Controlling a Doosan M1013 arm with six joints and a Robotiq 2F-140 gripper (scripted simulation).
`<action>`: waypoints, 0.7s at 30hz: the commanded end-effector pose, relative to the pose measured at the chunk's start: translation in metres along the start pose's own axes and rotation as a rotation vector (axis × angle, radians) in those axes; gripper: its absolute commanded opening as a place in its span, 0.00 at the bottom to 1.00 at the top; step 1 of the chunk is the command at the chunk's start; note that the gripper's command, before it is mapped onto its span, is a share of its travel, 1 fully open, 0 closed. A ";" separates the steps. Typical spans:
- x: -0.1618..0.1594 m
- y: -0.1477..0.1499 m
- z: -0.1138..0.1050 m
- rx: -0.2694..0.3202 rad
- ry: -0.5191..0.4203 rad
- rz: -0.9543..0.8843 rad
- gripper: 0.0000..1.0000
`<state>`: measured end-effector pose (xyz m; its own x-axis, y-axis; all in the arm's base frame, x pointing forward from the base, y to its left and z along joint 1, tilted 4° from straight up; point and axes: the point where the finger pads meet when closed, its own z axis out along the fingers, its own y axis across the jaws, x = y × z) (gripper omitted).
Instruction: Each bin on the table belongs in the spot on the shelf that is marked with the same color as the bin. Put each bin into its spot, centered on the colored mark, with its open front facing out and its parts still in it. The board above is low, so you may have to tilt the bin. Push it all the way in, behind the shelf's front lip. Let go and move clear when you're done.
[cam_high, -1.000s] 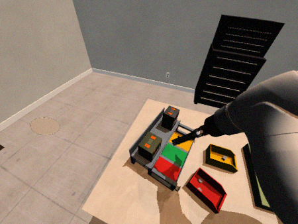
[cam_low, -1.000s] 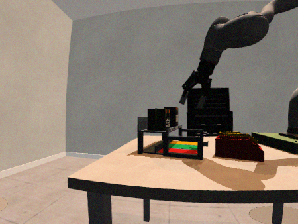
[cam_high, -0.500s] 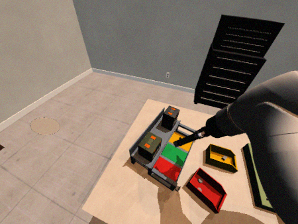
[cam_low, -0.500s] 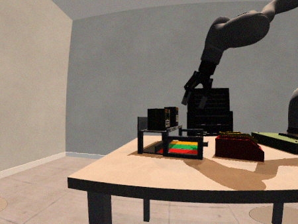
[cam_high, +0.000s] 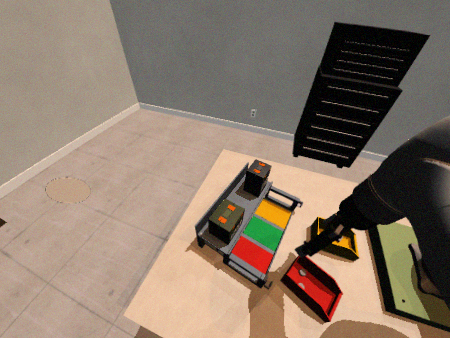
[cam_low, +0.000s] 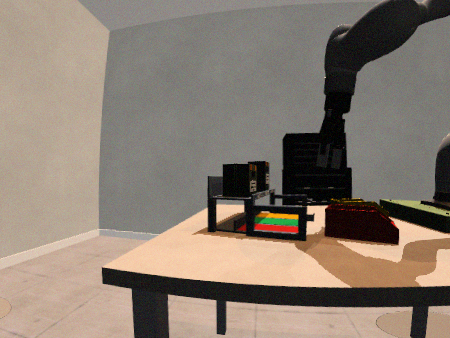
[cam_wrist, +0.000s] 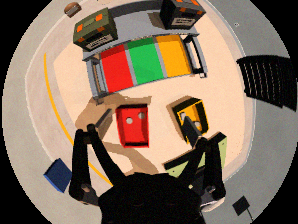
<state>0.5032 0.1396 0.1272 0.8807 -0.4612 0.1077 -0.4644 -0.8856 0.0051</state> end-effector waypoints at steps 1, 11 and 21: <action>-0.030 0.004 -0.002 0.008 -0.069 -0.050 1.00; -0.083 0.007 -0.007 0.038 -0.179 -0.139 1.00; -0.083 0.007 -0.007 0.038 -0.180 -0.140 0.10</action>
<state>0.4264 0.1725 0.1256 0.9403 -0.3330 -0.0704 -0.3357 -0.9415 -0.0303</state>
